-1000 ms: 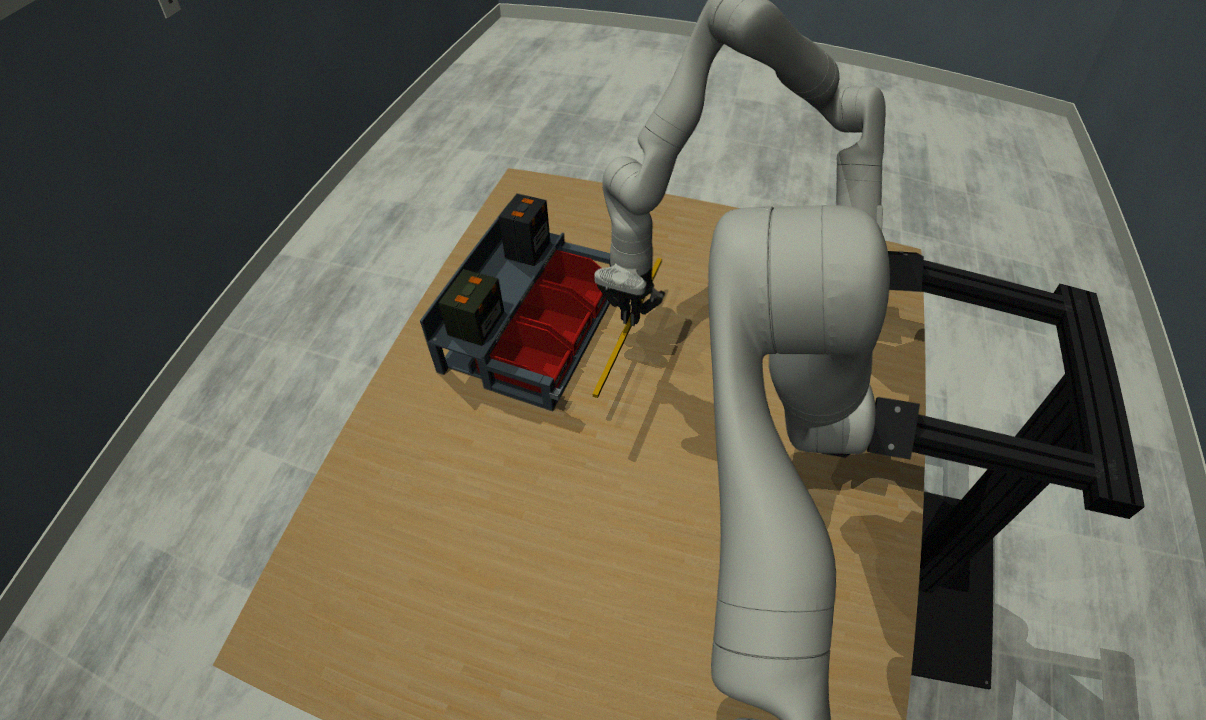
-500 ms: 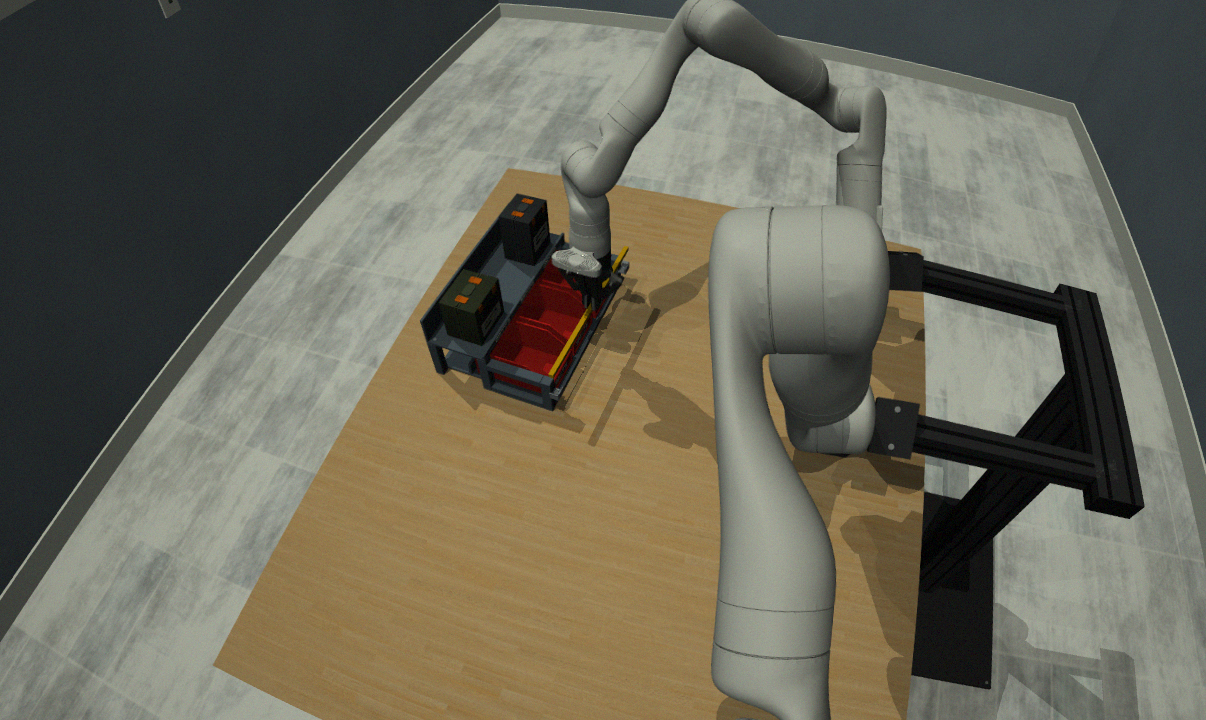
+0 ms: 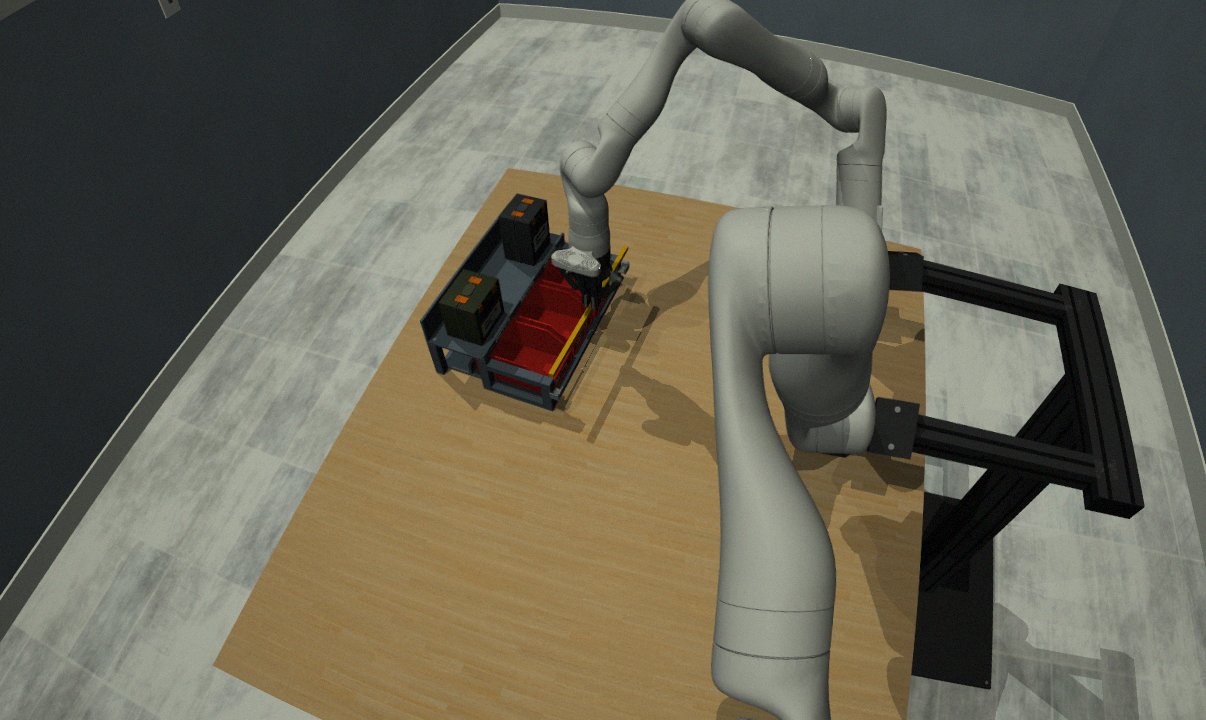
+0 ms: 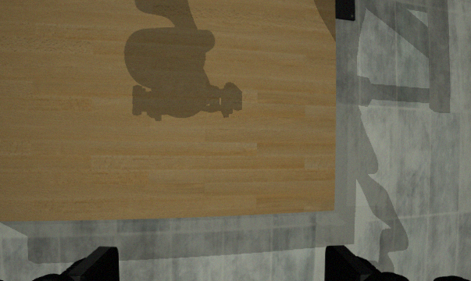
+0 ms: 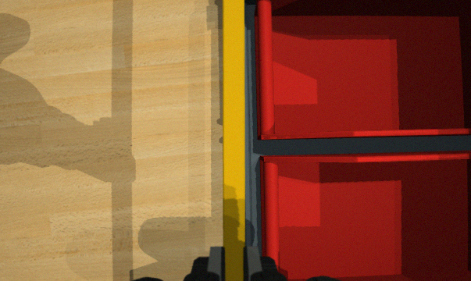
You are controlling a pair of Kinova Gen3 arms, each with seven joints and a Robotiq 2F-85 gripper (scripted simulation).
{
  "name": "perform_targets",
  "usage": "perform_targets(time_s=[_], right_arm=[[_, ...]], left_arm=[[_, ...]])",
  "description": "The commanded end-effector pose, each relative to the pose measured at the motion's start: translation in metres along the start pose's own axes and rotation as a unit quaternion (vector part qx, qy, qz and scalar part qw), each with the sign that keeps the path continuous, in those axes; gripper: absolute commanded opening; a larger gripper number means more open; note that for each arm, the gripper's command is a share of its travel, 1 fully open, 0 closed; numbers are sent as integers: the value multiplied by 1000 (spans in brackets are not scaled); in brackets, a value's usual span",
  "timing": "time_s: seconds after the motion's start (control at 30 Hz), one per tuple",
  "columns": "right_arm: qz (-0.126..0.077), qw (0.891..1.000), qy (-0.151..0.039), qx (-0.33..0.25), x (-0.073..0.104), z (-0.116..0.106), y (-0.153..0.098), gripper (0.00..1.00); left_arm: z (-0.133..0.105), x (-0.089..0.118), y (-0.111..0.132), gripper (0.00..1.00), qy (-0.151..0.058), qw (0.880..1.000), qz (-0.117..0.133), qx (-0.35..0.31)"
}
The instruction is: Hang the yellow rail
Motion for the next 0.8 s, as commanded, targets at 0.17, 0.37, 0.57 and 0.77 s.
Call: perform_targets(time_s=[0.17,0.37,0.57,0.77], right_arm=[[-1,1000,-2,11,0,-1,2,99],[-1,1000,-2,13,-1,-1,2,99],[0,1000,-3,15,-2,-1,2,99],[0,1000,-3,16,-2,-1,2,99]], left_arm=[[0,0,-1,1000,3,1000,-1,-8],[0,0,-1,1000,3,1000,-1,-8],[0,0,-1,1000,3,1000,-1,-8],[0,0,-1,1000,3,1000,-1,-8]])
Point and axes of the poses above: on each arm, the point where the finger pads meet when closed, its own x axis back along the fingers, its own y axis across the jaws, z = x × y, the point moved 10 cm from there along x, back along the fingers, and after that the axes turned 4 degrees about x, right-handed, at the moved point
